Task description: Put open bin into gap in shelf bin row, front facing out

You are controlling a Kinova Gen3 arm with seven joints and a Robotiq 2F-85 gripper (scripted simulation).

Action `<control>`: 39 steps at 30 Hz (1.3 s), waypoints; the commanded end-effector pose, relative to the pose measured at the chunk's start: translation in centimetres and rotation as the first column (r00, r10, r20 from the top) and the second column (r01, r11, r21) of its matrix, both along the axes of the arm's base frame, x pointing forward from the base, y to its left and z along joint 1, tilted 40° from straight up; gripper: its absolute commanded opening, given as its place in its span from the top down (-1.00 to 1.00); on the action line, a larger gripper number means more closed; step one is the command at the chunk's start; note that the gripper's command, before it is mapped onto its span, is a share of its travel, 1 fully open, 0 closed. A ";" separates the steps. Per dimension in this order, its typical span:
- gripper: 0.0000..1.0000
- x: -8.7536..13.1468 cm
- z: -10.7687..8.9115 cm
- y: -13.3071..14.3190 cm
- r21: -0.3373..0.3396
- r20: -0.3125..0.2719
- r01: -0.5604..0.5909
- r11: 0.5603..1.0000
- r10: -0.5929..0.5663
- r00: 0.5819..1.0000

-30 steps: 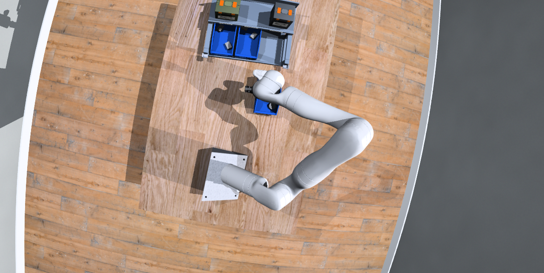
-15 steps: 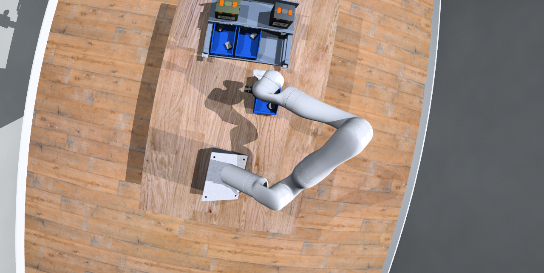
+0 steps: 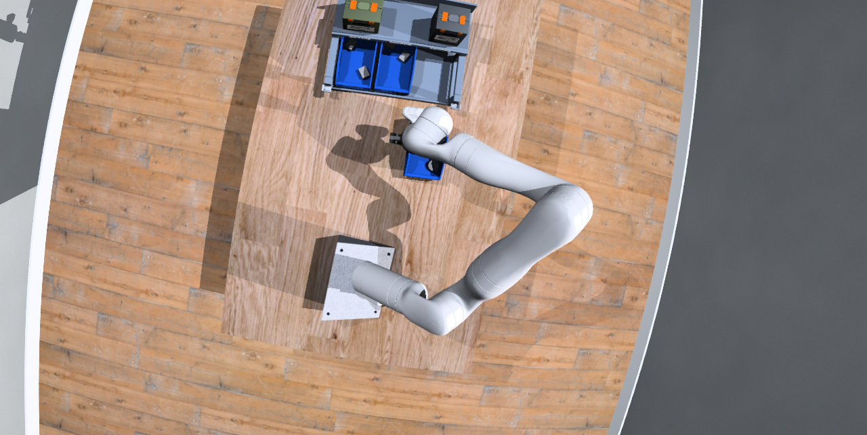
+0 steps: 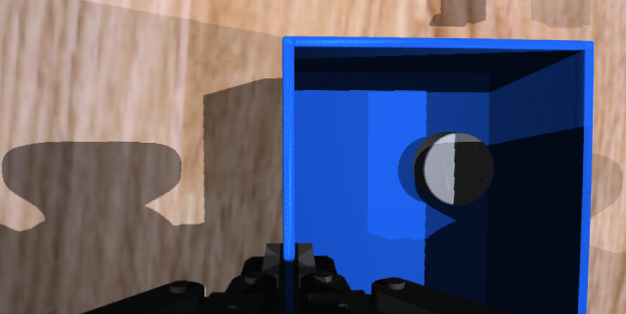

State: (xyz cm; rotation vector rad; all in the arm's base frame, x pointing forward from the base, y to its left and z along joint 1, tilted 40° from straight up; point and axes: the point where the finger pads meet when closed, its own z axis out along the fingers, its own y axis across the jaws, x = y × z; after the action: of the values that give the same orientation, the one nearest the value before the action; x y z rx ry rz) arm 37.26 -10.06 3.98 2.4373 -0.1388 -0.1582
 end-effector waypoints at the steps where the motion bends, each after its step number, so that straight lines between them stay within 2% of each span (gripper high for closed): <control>1: 0.80 3.6 -0.2 -0.2 0.002 0.004 -0.005 1.000 0.005 1.000; 13: 0.80 3.6 -0.2 -0.2 0.002 0.004 -0.005 1.000 0.005 1.000; 18: 0.80 6.1 -0.5 -0.5 0.002 0.004 -0.005 1.000 0.005 1.000; 30: 0.80 6.1 -0.5 -0.5 0.002 0.004 -0.005 1.000 0.005 1.000; 39: 0.80 5.2 -0.4 -0.4 0.002 0.004 -0.005 1.000 0.005 1.000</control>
State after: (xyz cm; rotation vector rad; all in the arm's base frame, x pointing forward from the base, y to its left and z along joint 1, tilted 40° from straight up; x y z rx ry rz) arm 42.40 -10.55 3.51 2.4382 -0.1368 -0.1561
